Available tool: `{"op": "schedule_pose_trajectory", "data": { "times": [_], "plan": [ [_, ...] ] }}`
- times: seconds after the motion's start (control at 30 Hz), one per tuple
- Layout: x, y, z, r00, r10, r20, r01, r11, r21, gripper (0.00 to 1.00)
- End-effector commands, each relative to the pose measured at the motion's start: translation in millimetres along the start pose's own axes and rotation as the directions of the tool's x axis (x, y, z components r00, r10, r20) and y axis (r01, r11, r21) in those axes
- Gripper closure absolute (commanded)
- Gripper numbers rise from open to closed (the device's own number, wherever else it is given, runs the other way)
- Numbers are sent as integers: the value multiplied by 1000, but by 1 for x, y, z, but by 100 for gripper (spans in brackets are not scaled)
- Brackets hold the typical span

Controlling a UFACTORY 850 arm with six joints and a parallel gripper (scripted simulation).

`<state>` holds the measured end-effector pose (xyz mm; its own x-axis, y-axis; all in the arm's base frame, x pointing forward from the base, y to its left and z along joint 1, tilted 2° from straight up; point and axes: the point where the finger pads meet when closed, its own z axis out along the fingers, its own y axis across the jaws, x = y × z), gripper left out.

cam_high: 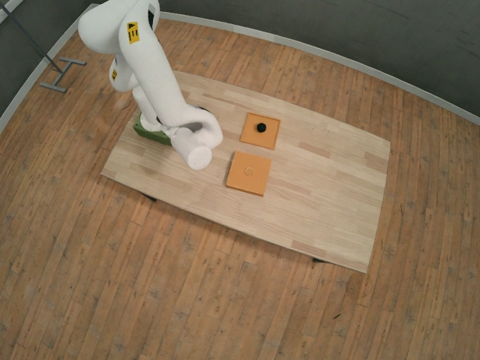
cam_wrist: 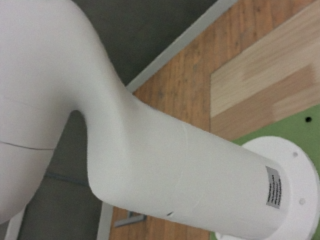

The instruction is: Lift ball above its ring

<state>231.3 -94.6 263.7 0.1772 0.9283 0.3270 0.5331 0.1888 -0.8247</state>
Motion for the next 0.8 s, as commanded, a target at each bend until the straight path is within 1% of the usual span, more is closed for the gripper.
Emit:
{"op": "schedule_pose_trajectory", "data": {
  "times": [0.0,0.03,0.1,0.13,0.27,0.37,0.47,0.6,0.67,0.7,0.77],
  "plan": [
    [0,15,-11,995,97,34,-95,994,-53,0],
    [0,19,-15,991,126,42,-123,990,-70,0],
    [0,19,-15,991,126,42,-123,990,-70,0],
    [0,24,-18,986,159,50,-154,984,-90,0],
    [3,48,-38,947,314,65,-297,935,-193,0],
    [8,71,-58,896,441,49,-410,865,-288,0],
    [16,97,-84,850,526,8,-489,795,-360,0],
    [31,125,-117,777,623,-83,-588,674,-447,0],
    [31,125,-117,777,623,-83,-588,674,-447,0],
    [40,143,-136,715,683,-152,-652,572,-497,0],
    [52,155,-154,682,700,-213,-687,512,-516,0]
  ]
}}
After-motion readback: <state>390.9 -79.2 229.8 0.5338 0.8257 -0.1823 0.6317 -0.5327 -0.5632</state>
